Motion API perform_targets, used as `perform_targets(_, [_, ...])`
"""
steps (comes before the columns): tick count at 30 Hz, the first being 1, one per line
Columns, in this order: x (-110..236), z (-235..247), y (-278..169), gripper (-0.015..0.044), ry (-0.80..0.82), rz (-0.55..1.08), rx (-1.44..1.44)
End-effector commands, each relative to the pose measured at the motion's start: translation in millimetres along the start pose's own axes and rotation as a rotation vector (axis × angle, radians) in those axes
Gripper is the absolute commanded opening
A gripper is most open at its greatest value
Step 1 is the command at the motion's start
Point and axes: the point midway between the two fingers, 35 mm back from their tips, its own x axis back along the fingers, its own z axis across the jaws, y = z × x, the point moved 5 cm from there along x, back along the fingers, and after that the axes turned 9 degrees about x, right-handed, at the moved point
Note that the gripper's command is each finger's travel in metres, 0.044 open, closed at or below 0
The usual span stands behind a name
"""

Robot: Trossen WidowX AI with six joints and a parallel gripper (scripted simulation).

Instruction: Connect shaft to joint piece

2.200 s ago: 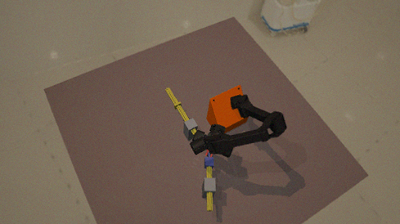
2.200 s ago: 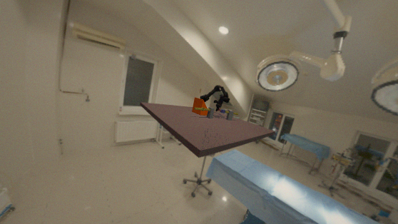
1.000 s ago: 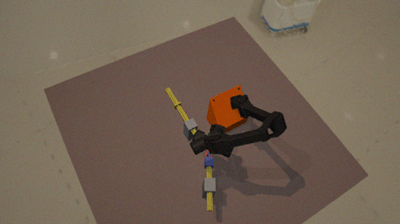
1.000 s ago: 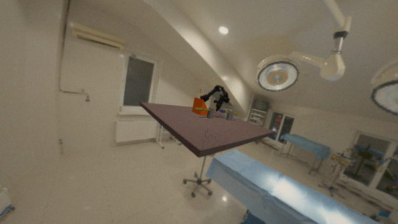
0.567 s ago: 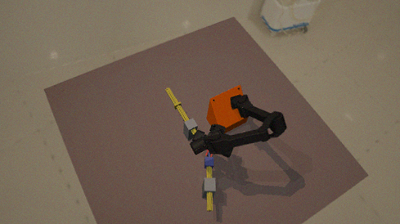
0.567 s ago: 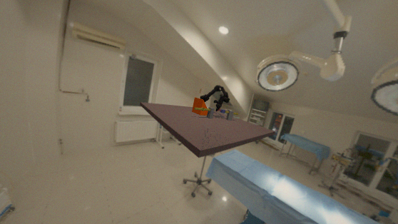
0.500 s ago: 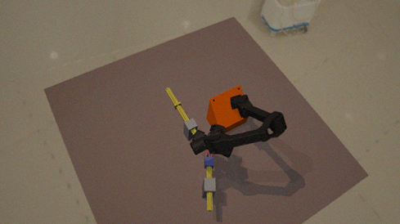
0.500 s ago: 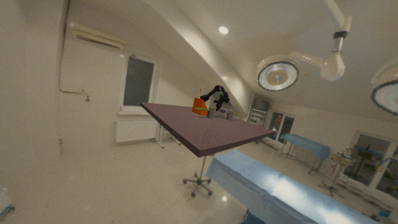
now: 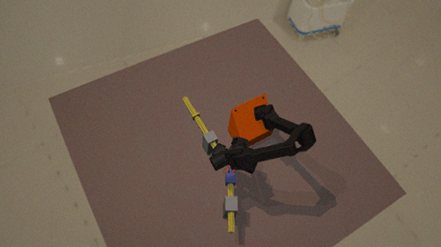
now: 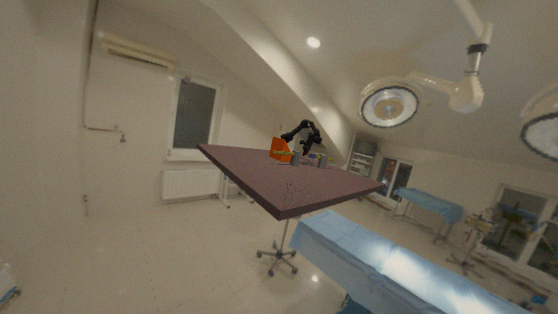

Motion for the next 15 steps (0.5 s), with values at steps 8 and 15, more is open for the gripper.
perform_targets(8, [0.0,0.0,0.0,0.0121,0.0,0.0,0.0])
perform_targets(15, [0.0,0.0,0.0,0.0,0.0,0.0,0.0])
